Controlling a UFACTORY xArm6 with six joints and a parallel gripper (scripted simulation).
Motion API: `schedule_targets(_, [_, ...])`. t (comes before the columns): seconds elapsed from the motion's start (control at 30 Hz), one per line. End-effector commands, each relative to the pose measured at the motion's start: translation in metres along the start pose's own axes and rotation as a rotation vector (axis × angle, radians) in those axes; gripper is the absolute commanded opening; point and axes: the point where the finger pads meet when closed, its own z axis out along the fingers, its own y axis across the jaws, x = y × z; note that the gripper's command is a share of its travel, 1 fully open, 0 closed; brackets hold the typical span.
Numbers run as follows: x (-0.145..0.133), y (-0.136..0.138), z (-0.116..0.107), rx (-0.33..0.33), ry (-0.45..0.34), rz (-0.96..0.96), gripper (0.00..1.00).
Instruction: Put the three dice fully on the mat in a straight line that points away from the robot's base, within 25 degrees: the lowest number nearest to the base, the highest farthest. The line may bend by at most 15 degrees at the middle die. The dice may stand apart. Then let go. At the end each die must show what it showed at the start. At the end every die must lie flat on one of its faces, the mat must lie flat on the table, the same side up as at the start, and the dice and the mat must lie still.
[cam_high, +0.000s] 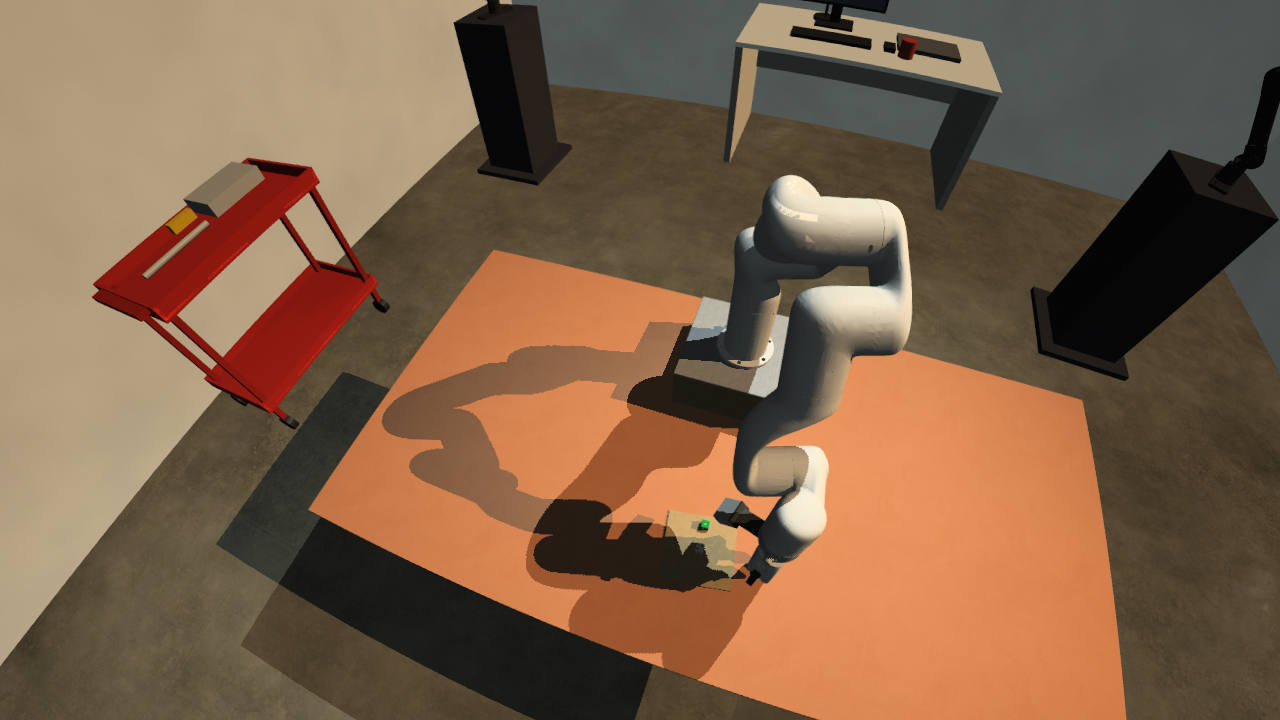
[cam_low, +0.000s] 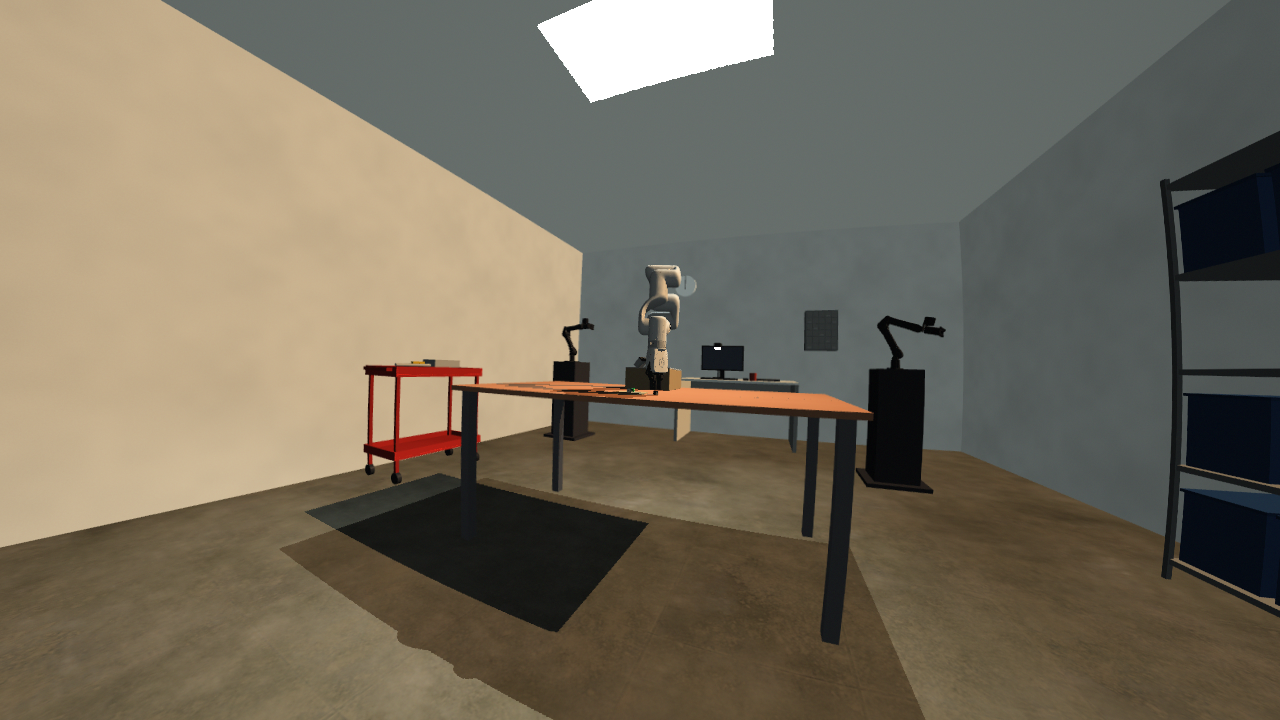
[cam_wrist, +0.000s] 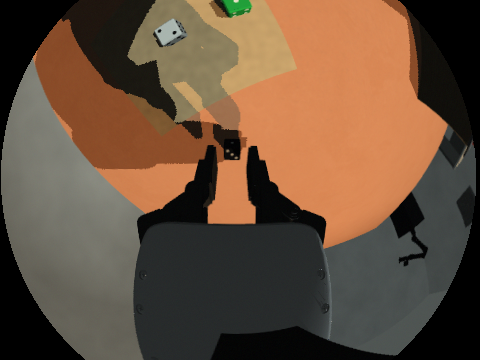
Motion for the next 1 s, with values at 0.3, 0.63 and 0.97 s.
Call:
schedule_targets(0.3, [-0.0010,-0.0013,-0.0014,0.003,-0.003,0.000,0.31])
schedule_targets(0.63, [-0.0010,-0.0013,-0.0006,0.003,-0.003,0.000,0.31])
schedule_targets(0.97, [-0.0011,-0.0013,0.0062,0.003,-0.003,0.000,0.31])
